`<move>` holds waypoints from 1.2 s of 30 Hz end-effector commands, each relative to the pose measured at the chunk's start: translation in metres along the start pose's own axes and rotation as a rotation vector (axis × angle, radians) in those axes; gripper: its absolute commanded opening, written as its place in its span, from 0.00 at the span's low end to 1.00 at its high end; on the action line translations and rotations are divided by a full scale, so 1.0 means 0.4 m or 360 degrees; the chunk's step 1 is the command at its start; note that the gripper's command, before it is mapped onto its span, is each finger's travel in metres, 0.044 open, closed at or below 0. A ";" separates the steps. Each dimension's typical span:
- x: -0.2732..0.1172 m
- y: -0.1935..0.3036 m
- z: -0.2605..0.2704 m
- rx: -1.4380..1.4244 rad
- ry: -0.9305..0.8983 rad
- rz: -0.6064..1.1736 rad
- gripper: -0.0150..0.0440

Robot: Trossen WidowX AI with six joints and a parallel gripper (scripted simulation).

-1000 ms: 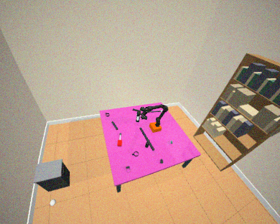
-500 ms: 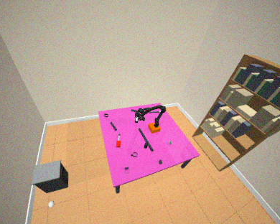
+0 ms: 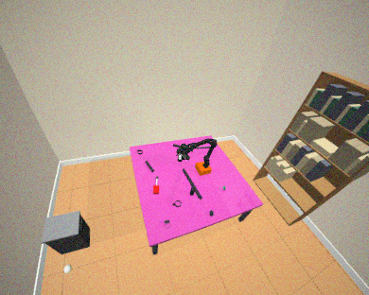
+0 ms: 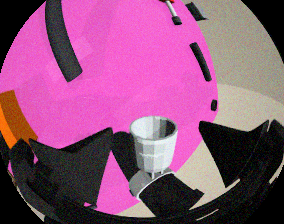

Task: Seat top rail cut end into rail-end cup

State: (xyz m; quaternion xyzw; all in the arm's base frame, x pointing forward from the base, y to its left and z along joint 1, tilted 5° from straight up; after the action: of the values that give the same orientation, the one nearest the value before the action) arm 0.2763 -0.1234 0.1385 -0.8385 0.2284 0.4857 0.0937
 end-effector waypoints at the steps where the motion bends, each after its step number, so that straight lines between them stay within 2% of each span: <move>1: 0.021 -0.001 0.009 -0.0011 -0.0017 -0.0008 1.00; 16: 0.070 0.000 0.015 -0.0011 -0.0016 -0.0008 1.00; 29: 0.070 0.000 0.015 -0.0011 -0.0016 -0.0008 0.42; 31: 0.070 0.000 0.015 -0.0011 -0.0016 -0.0008 0.40; 34: 0.068 0.001 0.018 -0.0036 -0.0018 -0.0022 0.27; 36: 0.066 0.004 0.023 -0.0070 -0.0019 -0.0042 0.25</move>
State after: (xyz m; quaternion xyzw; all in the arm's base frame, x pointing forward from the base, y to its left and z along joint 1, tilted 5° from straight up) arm 0.2826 -0.1296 0.1123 -0.8378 0.2207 0.4911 0.0909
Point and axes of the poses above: the point midway between the two fingers, 35 mm back from their tips, its own x axis out along the fingers, its own z axis across the jaws, y = z × x, the point moved 6 cm from there along -x, back along the fingers, and after that the axes turned 2 degrees about x, right-handed, at the moved point
